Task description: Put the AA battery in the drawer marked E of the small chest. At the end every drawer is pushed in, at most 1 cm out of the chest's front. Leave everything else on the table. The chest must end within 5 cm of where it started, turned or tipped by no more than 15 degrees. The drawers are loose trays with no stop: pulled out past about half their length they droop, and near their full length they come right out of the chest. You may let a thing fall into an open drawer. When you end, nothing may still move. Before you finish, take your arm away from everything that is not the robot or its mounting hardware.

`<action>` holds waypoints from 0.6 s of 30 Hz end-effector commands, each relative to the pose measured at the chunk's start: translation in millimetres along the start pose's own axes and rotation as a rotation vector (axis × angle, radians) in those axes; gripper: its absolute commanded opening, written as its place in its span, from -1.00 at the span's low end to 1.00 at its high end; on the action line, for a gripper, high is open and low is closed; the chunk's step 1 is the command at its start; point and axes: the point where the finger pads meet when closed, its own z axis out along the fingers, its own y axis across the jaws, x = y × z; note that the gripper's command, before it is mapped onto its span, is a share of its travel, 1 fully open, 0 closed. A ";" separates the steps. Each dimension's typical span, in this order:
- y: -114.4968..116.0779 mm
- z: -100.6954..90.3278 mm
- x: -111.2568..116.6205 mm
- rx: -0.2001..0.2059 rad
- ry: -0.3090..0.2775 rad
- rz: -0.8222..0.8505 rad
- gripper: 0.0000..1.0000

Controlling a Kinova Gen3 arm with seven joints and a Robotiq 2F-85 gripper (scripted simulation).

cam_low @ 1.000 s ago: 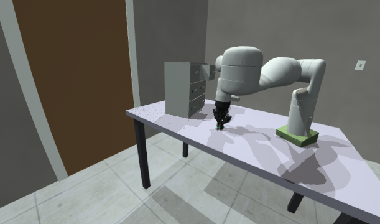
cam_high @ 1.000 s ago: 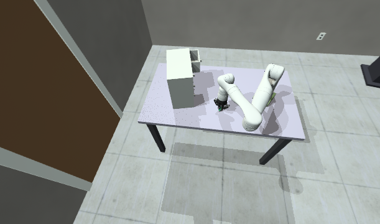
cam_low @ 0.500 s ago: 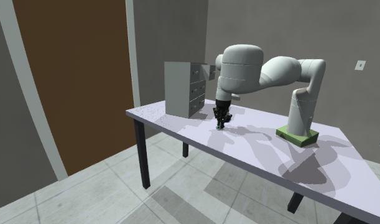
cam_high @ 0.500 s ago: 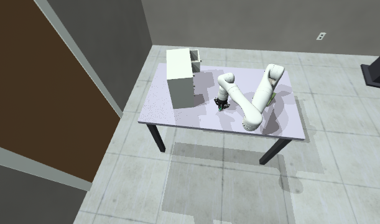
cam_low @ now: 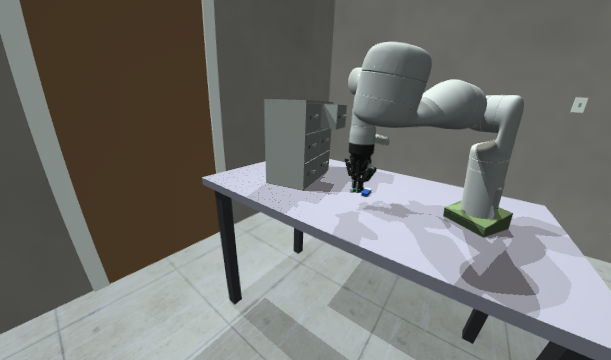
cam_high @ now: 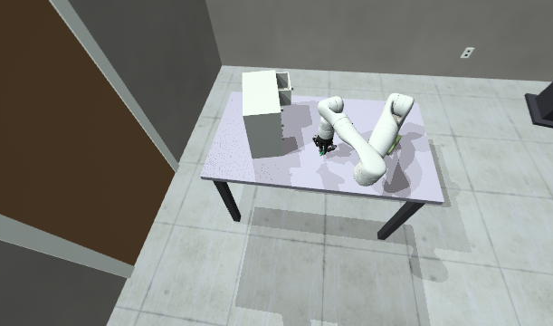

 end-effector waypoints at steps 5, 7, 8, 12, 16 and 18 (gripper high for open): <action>-1.4 -31.2 -5.1 0.004 -0.020 -0.002 -0.82; -1.4 -36.5 -5.0 0.004 -0.020 -0.002 -0.82; -1.4 -38.5 -5.0 0.004 -0.020 -0.002 -0.82; -1.3 -41.4 -4.9 0.004 -0.020 -0.002 -0.82; -1.3 -43.2 -4.9 0.004 -0.020 -0.002 -0.82; -1.3 -43.2 -4.9 0.004 -0.020 -0.002 -0.82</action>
